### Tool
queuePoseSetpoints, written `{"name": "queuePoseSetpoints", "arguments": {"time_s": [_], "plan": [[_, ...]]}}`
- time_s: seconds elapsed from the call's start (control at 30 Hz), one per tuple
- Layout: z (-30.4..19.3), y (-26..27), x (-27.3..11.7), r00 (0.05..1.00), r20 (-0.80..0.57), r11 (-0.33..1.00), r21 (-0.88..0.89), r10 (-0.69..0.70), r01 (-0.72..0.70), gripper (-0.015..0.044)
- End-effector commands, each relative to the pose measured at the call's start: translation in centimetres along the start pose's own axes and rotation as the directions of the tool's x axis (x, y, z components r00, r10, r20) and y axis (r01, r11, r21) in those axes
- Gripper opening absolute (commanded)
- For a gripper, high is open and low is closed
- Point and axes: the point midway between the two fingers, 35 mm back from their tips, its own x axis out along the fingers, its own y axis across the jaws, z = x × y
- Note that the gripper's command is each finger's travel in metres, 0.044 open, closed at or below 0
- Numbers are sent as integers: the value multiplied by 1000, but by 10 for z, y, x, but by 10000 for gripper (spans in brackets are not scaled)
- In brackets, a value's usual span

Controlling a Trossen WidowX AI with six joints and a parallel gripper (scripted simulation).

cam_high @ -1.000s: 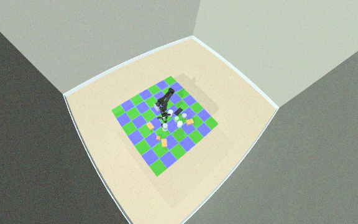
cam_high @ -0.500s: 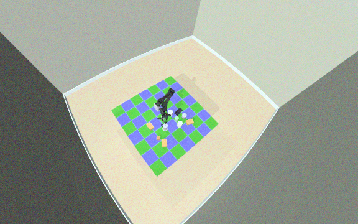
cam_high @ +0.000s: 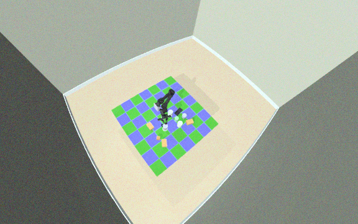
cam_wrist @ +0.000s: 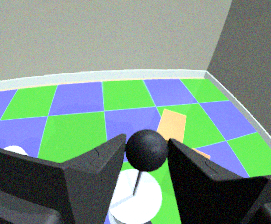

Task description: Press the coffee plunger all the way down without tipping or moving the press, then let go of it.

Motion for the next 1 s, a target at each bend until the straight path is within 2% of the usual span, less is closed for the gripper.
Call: {"name": "queuePoseSetpoints", "arguments": {"time_s": [0.0,0.97], "plan": [[-27,-2,10,999,-52,1000,24,-4,5,119],[-62,2,39,999,-48,1000,28,1,0,119]]}}
